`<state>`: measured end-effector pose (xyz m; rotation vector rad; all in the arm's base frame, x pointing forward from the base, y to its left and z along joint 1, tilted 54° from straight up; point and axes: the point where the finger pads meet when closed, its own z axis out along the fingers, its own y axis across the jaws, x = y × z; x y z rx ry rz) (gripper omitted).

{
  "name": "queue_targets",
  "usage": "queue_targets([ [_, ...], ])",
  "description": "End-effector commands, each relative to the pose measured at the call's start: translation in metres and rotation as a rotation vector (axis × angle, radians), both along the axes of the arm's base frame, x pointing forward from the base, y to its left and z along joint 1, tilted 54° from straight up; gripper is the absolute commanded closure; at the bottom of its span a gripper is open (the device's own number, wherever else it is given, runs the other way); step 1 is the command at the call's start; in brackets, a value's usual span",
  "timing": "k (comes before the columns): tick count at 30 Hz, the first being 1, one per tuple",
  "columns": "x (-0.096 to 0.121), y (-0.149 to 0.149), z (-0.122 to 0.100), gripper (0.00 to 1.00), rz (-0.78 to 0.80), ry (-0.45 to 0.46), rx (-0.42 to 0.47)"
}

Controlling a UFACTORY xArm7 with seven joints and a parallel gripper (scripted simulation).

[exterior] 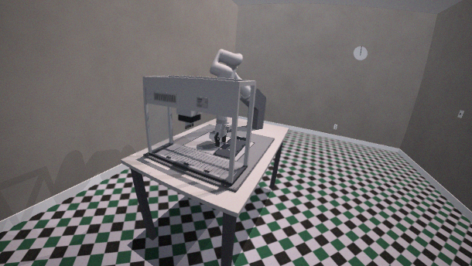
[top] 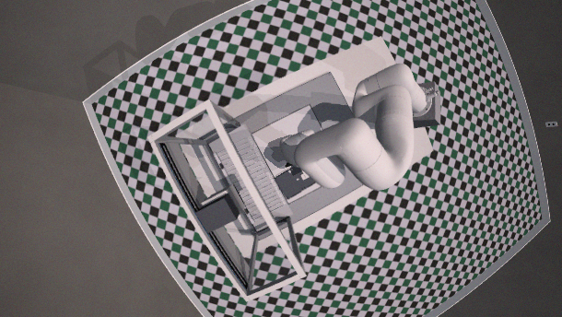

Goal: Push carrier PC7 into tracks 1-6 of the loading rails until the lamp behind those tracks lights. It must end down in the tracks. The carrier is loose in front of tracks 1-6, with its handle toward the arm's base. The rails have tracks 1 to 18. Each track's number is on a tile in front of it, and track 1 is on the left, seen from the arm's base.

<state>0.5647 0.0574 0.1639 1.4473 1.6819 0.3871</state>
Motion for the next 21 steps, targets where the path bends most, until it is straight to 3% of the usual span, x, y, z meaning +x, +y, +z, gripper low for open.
queue_targets([
  [1,0.0003,0.0030,-0.0004,0.00,0.001,-0.001,0.001],
  [21,0.0007,0.0113,-0.0040,0.00,0.001,-0.001,0.001],
])
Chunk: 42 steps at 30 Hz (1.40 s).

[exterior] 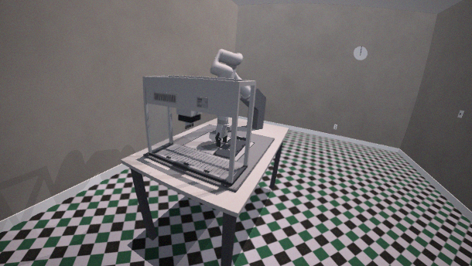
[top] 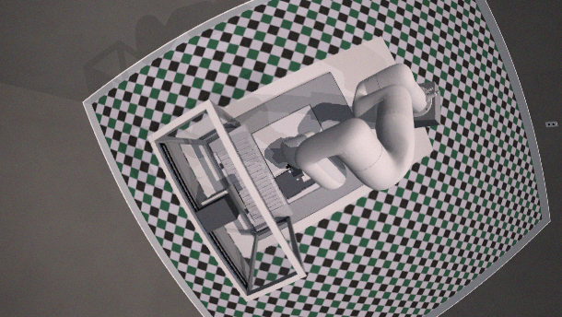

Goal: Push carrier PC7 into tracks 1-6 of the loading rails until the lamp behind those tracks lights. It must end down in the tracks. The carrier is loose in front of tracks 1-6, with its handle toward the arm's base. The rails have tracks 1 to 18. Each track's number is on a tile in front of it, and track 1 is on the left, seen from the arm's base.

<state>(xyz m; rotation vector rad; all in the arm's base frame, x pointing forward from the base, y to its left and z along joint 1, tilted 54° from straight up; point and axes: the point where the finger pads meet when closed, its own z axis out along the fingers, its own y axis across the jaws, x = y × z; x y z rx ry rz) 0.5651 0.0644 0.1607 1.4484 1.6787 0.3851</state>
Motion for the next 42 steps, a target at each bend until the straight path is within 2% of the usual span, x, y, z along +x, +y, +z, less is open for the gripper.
queue_targets([
  [1,0.000,0.004,-0.001,0.00,0.004,0.000,0.002],
  [42,0.001,0.021,-0.008,0.00,0.004,0.000,0.002],
])
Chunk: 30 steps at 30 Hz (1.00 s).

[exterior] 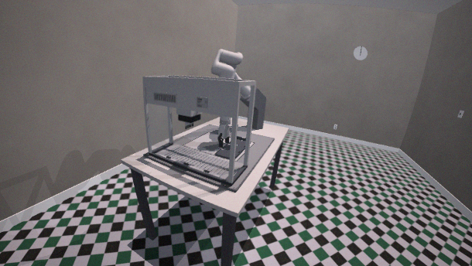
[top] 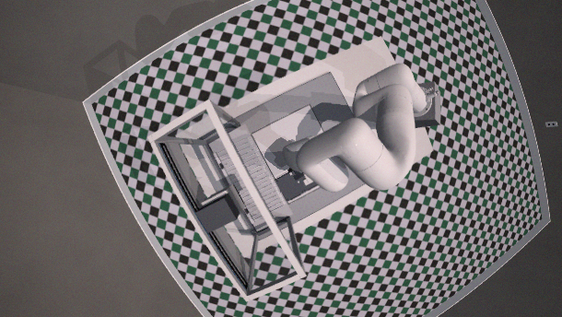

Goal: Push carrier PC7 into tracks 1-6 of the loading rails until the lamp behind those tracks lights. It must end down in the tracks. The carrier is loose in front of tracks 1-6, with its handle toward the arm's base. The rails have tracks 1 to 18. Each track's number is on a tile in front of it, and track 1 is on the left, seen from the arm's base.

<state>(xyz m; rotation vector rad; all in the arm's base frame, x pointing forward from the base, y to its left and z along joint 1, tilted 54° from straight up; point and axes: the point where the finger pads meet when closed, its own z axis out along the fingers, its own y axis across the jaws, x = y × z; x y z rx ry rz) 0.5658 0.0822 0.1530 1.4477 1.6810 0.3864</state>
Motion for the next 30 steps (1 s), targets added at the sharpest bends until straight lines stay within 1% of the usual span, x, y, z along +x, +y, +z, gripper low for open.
queue_targets([
  [1,0.000,0.004,-0.001,0.00,0.002,-0.001,0.001],
  [30,0.001,0.015,-0.006,0.00,0.003,-0.001,0.001],
])
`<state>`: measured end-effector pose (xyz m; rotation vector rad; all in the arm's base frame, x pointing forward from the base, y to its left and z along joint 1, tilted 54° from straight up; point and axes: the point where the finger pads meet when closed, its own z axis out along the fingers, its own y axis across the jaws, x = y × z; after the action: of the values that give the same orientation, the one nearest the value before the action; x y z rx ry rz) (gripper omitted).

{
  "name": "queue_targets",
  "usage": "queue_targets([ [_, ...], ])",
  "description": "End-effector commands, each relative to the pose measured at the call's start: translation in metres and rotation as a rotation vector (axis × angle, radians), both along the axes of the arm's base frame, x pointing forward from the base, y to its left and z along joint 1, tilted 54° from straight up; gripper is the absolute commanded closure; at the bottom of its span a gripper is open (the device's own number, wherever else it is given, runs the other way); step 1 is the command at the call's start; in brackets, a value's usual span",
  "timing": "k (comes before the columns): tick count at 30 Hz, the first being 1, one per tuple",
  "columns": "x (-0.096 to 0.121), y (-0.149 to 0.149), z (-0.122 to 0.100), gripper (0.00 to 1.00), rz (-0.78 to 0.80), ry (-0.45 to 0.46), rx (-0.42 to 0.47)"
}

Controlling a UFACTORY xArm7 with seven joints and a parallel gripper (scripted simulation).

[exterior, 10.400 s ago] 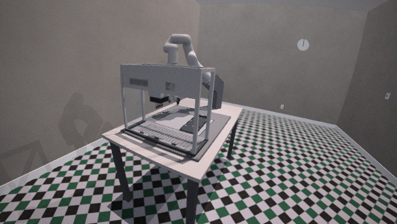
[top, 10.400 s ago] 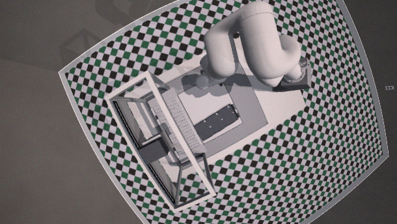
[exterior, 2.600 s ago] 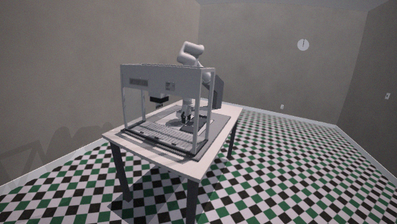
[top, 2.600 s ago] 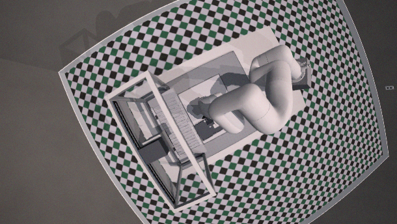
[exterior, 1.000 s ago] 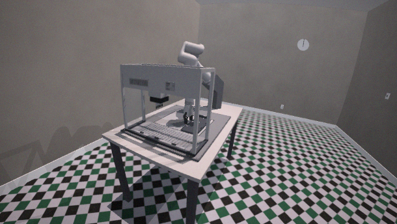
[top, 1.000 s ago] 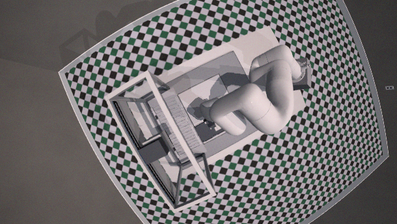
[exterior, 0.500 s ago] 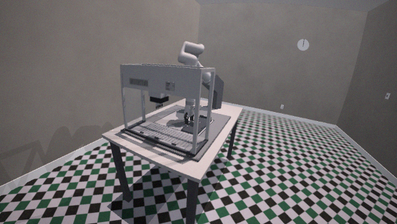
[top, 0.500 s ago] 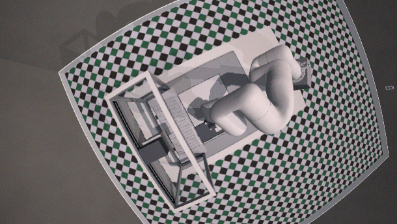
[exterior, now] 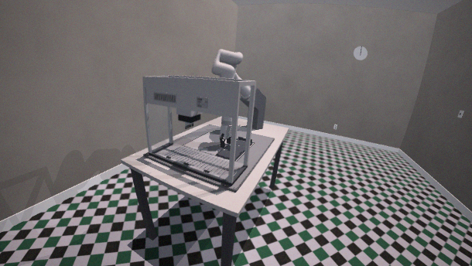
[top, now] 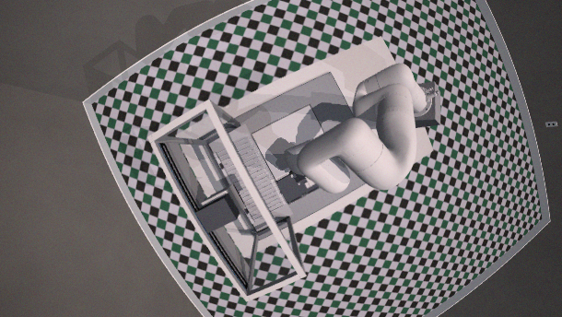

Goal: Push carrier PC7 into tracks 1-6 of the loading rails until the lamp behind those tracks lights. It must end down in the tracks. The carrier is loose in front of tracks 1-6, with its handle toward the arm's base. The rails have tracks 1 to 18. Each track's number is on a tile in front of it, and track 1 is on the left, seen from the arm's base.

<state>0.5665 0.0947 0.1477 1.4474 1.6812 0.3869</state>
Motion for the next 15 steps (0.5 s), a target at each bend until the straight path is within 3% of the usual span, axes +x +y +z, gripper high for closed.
queue_targets([
  [1,0.0002,0.0031,-0.0004,0.00,0.002,0.000,0.001],
  [15,0.0004,0.0086,-0.0028,0.00,0.002,0.000,0.001],
])
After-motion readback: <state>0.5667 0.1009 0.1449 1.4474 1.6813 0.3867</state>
